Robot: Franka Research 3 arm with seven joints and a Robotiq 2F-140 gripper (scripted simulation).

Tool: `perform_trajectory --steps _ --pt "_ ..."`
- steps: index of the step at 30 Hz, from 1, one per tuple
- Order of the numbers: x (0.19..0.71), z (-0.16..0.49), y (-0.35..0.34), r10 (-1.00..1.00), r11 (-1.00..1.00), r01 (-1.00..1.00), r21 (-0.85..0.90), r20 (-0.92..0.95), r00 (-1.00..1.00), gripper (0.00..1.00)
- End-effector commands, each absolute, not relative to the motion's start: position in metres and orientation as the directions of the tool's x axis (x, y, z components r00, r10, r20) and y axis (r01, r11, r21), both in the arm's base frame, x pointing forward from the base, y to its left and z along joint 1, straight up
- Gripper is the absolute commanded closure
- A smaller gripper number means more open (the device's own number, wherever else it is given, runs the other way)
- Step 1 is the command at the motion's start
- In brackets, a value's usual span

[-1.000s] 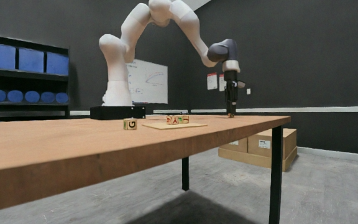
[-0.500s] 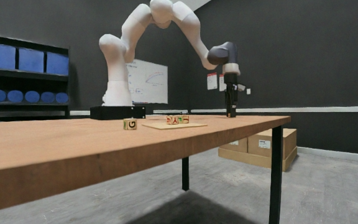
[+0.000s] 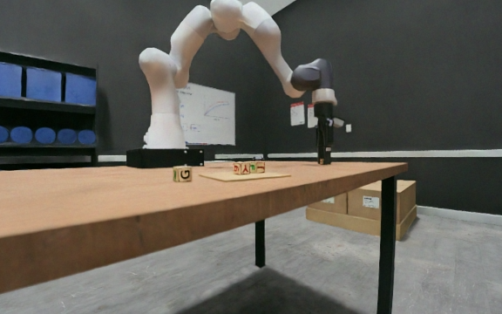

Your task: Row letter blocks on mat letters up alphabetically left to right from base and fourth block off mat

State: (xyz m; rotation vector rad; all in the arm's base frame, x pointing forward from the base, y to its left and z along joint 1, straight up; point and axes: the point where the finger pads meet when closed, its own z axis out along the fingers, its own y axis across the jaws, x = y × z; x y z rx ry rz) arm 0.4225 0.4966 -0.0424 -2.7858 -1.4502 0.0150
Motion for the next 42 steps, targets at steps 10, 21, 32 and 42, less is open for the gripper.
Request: perform_trajectory --steps 10,21,32,42 --pt "0.4239 -0.0422 0.4976 0.816 -0.578 0.816 -0.004 -0.004 0.578 0.57" --pt "0.4239 -0.0422 0.4976 0.816 -0.578 0.816 -0.004 -0.004 0.578 0.68" --pt "0.4239 -0.0422 0.4976 0.816 -0.578 0.816 -0.004 -0.004 0.578 0.68" --pt "0.4239 -0.0422 0.4976 0.816 -0.578 0.816 -0.004 -0.004 0.578 0.78"
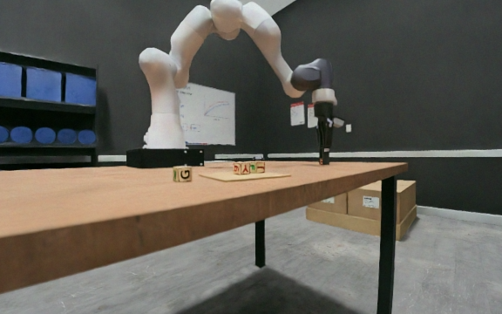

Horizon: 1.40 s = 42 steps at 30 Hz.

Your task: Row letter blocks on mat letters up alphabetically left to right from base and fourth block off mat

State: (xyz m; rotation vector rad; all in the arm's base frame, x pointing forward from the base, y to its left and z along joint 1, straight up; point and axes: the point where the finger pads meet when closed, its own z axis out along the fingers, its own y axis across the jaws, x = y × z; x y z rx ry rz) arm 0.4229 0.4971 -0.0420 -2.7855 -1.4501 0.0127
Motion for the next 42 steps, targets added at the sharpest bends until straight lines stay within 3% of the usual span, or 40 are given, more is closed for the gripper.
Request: perform_trajectory --steps 1,31,42 --pt "0.424 -0.042 0.498 0.816 -0.578 0.816 -0.004 -0.004 0.578 0.78" --pt "0.424 -0.041 0.498 0.816 -0.578 0.816 -0.004 -0.004 0.578 0.78" --pt "0.424 0.005 0.498 0.816 -0.578 0.816 -0.004 -0.004 0.578 0.78"
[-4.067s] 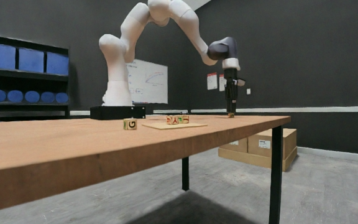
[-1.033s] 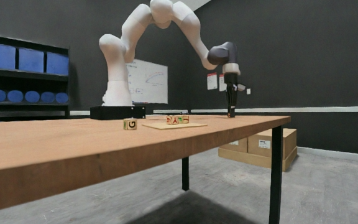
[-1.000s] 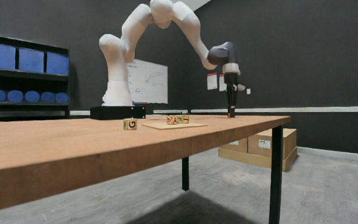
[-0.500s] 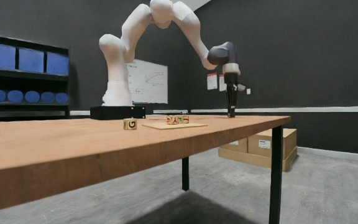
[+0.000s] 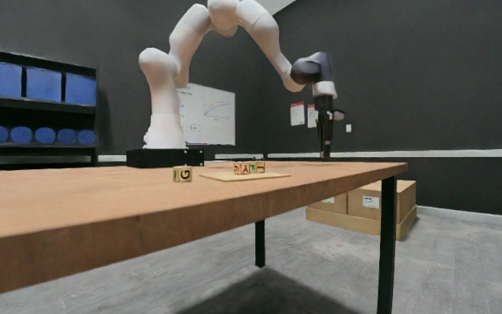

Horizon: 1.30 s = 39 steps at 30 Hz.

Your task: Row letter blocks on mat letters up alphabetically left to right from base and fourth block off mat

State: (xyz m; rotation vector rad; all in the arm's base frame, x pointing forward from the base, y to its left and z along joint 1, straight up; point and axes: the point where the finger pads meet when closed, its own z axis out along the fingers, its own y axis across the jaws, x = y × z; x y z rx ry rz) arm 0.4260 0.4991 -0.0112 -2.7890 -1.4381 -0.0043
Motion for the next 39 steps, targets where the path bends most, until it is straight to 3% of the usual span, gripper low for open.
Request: perform_trajectory --steps 1,9,23,31,34,39 --pt "0.424 0.013 0.498 0.816 -0.578 0.816 -0.004 -0.004 0.578 0.78" --pt "0.424 0.056 0.498 0.816 -0.578 0.816 -0.004 -0.004 0.578 0.78" --pt "0.427 0.058 0.495 0.818 -0.575 0.818 -0.004 -0.004 0.575 0.78" --pt "0.465 0.061 0.446 0.85 -0.527 0.85 -0.008 0.001 0.527 0.78" --pt "0.499 0.064 0.392 0.88 -0.476 0.88 -0.01 0.007 0.476 0.78" --pt "0.493 0.055 0.39 0.878 -0.479 0.878 -0.015 -0.012 0.478 0.78"
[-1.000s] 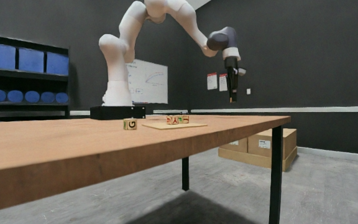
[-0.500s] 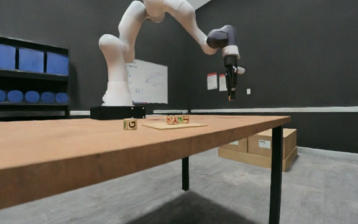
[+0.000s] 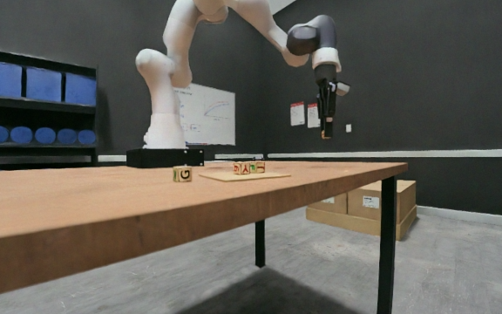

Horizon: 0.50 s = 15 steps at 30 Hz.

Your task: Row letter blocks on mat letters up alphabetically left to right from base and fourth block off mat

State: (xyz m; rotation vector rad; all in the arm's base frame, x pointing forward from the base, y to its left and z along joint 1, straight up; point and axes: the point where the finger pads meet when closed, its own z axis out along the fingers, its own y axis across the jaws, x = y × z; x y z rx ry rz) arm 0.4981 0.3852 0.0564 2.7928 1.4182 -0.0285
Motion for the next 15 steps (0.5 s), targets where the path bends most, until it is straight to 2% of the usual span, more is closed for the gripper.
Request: perform_trajectory --steps 1,6,15 --pt "0.5 0.064 0.39 0.88 -0.474 0.88 -0.01 0.007 0.474 0.78" --pt "0.523 0.065 0.343 0.903 -0.429 0.903 -0.009 0.011 0.429 0.78" --pt "0.54 0.067 0.298 0.922 -0.387 0.922 -0.008 0.013 0.387 0.78"
